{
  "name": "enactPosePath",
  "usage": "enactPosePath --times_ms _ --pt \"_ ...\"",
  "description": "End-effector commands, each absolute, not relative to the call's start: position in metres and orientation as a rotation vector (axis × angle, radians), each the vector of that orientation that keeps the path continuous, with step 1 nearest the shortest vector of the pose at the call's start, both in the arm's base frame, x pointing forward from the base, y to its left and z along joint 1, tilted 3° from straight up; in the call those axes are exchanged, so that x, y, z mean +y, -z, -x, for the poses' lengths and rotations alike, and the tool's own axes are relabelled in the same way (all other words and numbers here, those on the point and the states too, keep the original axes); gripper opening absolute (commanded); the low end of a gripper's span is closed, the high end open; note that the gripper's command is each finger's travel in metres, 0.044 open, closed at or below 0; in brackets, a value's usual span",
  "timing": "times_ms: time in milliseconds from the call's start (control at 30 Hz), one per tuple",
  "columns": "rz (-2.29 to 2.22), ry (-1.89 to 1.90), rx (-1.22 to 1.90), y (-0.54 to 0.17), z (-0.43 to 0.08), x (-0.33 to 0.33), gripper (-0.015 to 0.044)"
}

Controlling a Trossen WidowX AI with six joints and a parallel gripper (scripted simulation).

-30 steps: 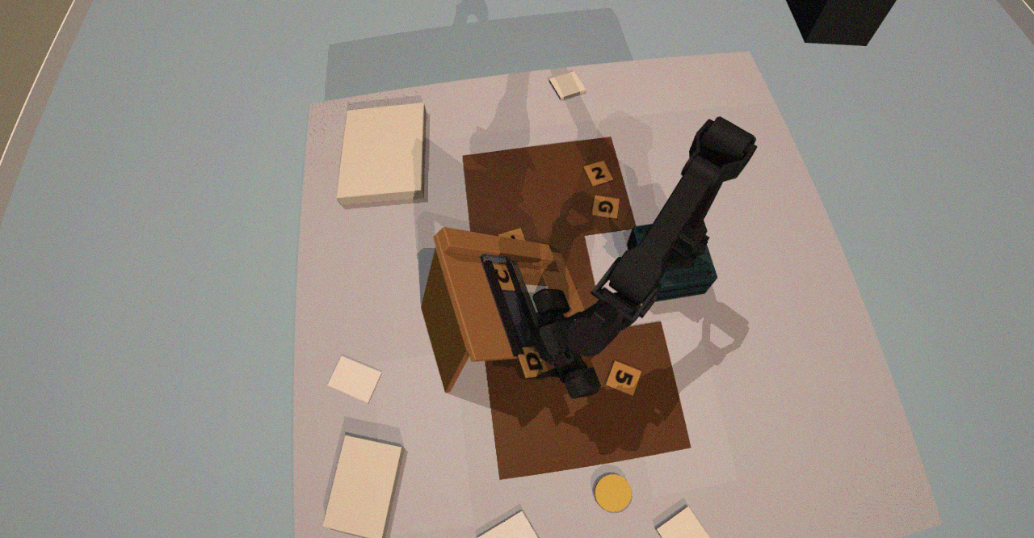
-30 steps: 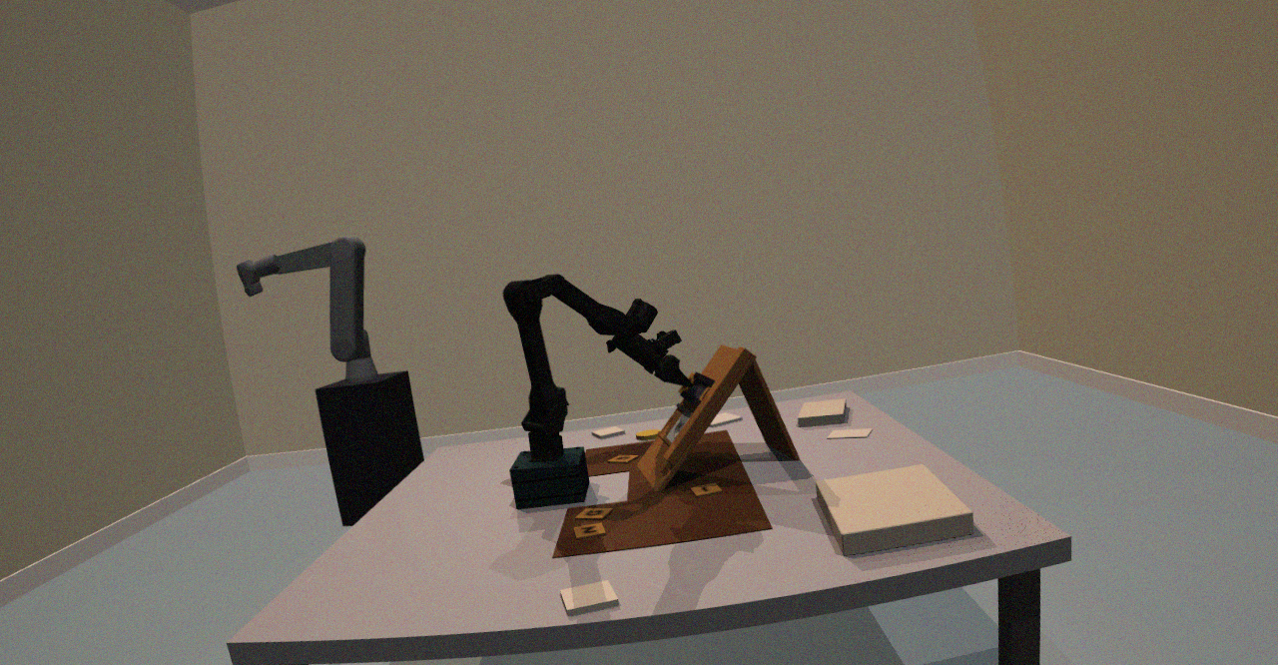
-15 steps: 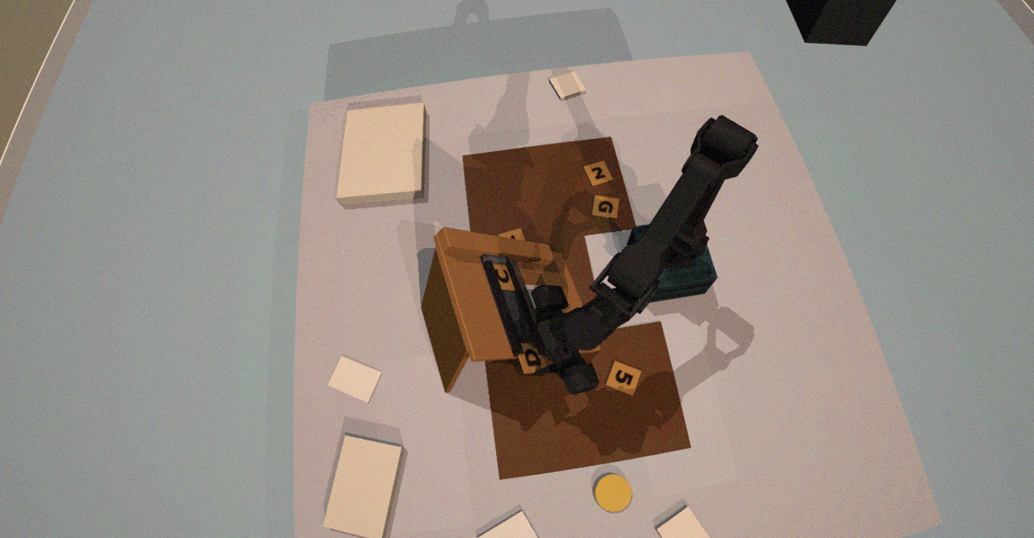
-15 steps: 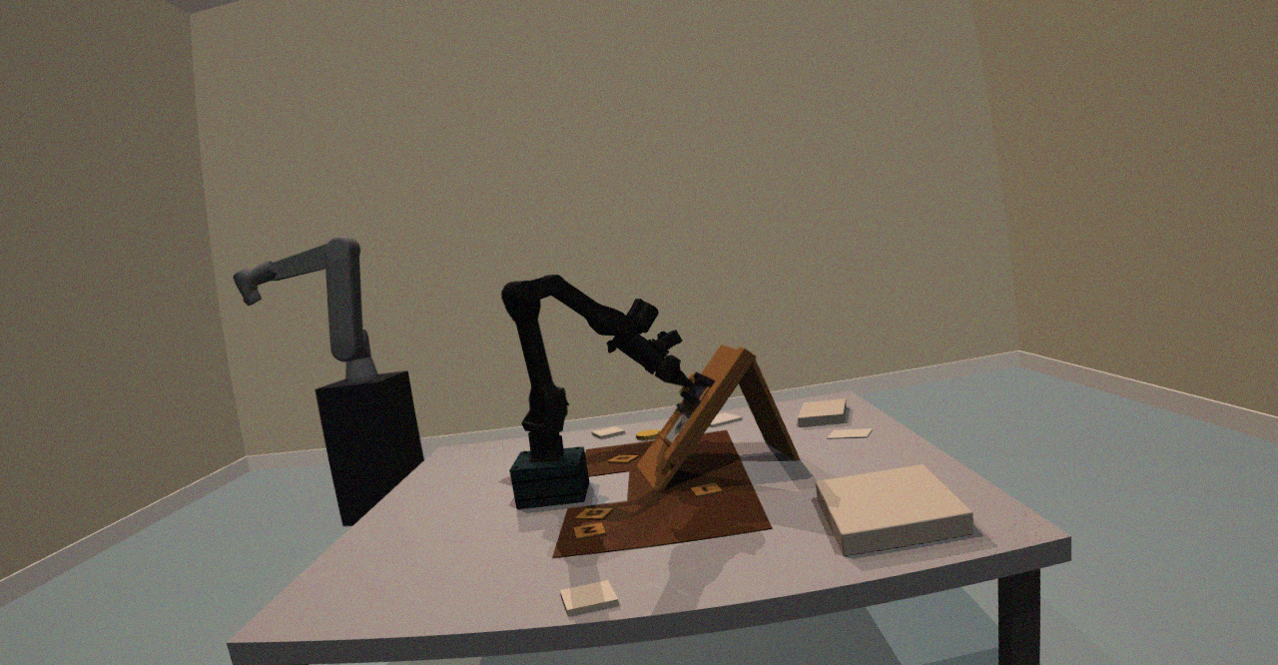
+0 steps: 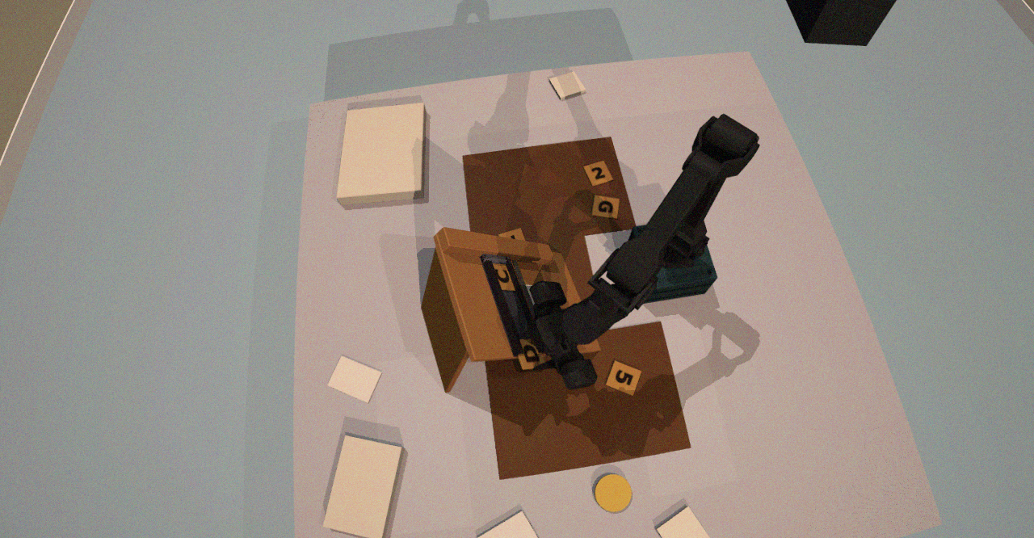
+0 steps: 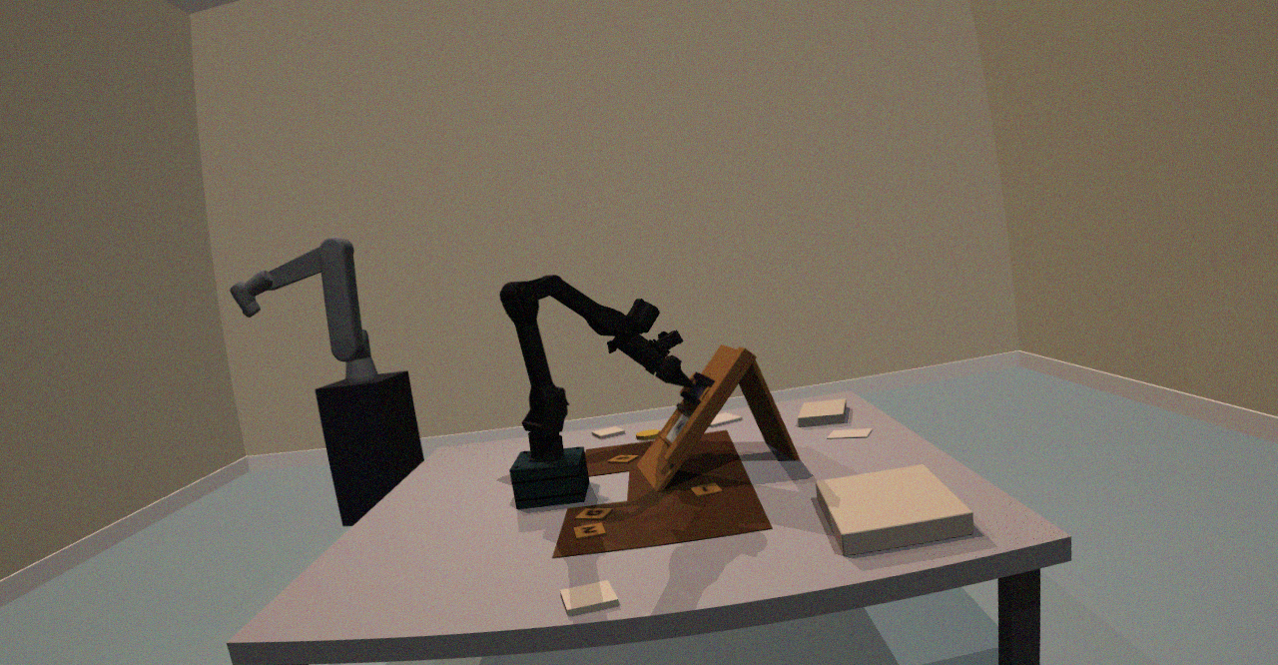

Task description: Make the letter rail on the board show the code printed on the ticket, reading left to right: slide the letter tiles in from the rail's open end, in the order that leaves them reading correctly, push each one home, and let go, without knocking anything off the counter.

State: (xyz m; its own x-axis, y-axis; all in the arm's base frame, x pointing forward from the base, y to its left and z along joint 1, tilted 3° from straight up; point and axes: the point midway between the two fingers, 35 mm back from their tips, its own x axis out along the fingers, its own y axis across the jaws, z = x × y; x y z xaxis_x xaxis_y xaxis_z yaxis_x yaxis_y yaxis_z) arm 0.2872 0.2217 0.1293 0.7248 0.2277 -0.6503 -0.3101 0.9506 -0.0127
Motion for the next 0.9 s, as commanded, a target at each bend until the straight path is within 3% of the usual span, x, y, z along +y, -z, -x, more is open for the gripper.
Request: enactPosePath --times_ms 0,867 --pt "0.123 -0.299 0.699 -0.129 -0.288 0.219 0.0" --pt "0.124 -0.298 0.698 -0.13 -0.292 0.207 0.0"
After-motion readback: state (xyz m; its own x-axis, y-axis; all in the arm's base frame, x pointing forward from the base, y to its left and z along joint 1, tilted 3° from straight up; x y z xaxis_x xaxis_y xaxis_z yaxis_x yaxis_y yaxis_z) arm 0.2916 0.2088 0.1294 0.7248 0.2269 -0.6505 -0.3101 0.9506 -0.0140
